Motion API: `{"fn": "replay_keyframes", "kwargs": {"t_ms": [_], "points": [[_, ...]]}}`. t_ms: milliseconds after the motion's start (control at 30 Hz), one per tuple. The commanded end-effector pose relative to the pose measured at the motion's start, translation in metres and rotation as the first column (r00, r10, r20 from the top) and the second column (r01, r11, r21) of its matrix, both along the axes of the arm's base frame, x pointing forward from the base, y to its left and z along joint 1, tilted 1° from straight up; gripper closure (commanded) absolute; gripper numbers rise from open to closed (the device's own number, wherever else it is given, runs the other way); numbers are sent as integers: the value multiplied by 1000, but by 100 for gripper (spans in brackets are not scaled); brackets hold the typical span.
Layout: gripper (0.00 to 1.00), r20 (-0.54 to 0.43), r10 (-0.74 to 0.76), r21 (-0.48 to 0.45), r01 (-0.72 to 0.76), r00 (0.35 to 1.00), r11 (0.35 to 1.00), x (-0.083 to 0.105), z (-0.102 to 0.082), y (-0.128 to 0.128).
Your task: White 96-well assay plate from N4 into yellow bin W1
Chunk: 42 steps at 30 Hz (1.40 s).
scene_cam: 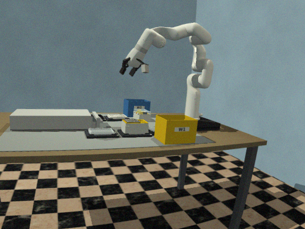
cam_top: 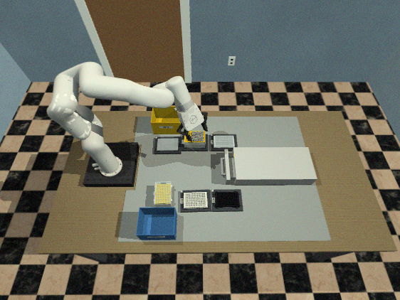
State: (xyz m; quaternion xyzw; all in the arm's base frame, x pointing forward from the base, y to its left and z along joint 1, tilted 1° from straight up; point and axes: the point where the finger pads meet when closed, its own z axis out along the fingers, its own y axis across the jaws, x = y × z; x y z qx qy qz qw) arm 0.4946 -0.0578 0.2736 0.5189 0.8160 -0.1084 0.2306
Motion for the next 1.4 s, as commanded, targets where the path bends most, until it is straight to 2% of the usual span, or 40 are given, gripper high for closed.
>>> {"fn": "replay_keyframes", "kwargs": {"t_ms": [0,200,400,467,567,767,967,1033,1367], "points": [[0,27,-94,41,93,995,995,-3,-2,-3],[0,53,-273,123,265,960,956,-10,-10,-7],[0,61,-447,203,428,892,881,-15,-16,-9],[0,61,-447,203,428,892,881,-15,-16,-9],[0,59,-530,240,503,846,830,-22,-23,-13],[0,44,-681,308,638,731,706,-27,-28,-14],[0,16,-807,366,748,590,554,-35,-35,-17],[0,16,-807,366,748,590,554,-35,-35,-17],[0,-52,-950,432,864,309,257,-45,-46,-19]]}}
